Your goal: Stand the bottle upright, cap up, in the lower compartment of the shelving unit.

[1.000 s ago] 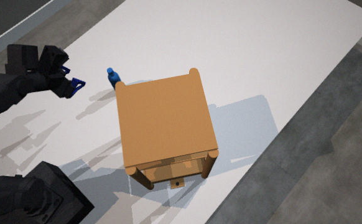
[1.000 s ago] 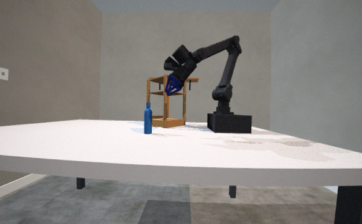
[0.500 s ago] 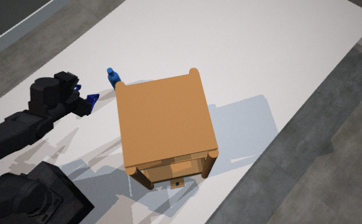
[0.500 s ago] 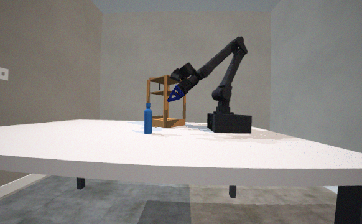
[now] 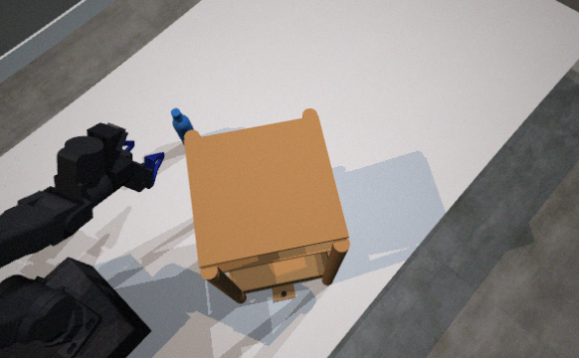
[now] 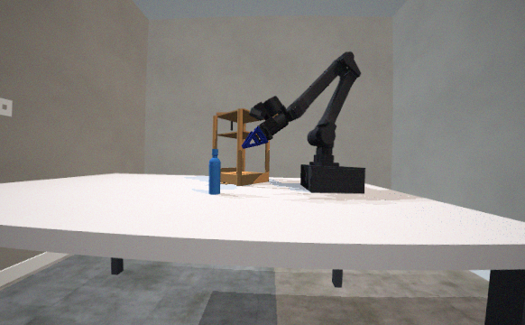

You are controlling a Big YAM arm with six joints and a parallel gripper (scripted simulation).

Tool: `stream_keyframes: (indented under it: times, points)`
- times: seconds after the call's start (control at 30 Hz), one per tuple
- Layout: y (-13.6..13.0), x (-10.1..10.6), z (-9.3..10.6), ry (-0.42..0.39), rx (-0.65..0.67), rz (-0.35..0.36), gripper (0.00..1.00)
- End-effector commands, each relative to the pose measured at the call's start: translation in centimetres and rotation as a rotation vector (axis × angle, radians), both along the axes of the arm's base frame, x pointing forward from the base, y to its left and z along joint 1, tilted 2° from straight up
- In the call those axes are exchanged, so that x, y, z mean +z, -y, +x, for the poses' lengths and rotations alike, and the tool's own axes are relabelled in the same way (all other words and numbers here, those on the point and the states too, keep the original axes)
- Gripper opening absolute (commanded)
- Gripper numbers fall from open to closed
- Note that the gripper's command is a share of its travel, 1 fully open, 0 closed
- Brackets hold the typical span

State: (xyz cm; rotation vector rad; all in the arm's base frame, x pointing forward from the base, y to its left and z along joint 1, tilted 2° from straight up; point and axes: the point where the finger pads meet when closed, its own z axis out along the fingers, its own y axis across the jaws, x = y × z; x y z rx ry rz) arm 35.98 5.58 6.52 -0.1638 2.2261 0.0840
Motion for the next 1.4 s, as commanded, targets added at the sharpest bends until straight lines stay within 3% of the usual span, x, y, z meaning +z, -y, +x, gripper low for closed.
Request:
stream_keyframes:
  times: [0.0, 0.9, 1.1, 1.37]
  points:
    - [0.2, 2.3, 2.4, 0.068, -0.003, 0.001, 0.73]
    - [0.3, 3.2, 3.5, 0.071, -0.006, 0.005, 0.73]
    - [0.5, 1.5, 2.1, 0.029, -0.006, -0.001, 0.73]
    - [0.6, 1.3, 1.4, 0.023, -0.007, -0.001, 0.73]
